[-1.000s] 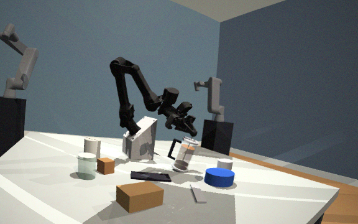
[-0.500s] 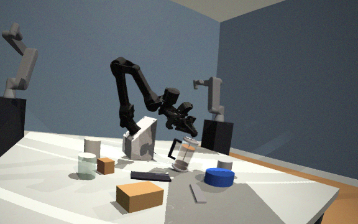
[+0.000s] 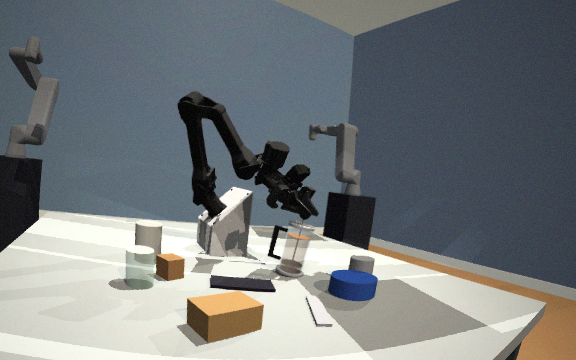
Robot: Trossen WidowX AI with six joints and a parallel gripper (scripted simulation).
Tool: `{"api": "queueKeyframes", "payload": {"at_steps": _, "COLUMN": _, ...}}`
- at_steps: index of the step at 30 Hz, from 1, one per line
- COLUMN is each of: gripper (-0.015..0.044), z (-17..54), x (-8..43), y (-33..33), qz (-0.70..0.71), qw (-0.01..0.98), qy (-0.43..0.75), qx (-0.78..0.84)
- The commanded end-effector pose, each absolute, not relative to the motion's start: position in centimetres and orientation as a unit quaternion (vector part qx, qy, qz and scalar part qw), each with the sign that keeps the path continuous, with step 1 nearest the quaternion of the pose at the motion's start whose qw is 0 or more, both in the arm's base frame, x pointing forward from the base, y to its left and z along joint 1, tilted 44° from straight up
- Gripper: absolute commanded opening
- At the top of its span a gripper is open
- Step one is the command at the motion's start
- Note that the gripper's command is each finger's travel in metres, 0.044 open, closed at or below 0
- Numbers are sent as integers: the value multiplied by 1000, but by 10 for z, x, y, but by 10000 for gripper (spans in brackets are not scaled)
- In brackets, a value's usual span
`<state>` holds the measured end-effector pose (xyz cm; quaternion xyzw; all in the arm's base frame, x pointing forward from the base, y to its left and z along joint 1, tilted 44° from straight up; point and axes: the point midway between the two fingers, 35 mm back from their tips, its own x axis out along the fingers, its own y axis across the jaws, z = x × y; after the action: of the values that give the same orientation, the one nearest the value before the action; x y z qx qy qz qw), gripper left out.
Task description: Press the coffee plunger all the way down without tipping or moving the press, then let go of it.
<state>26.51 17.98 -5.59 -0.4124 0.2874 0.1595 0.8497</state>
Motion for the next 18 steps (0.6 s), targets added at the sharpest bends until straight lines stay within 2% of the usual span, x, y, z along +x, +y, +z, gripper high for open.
{"api": "queueKeyframes", "payload": {"at_steps": 1, "gripper": 258, "z": -56, "x": 265, "y": 180, "qz": 161, "qw": 850, "qy": 287, "qx": -412}}
{"api": "queueKeyframes", "payload": {"at_steps": 8, "gripper": 440, "z": -56, "x": 265, "y": 180, "qz": 161, "qw": 850, "qy": 287, "qx": -412}}
{"api": "queueKeyframes", "payload": {"at_steps": 18, "gripper": 440, "z": -37, "x": 252, "y": 197, "qz": 174, "qw": 845, "qy": 288, "qx": -416}}
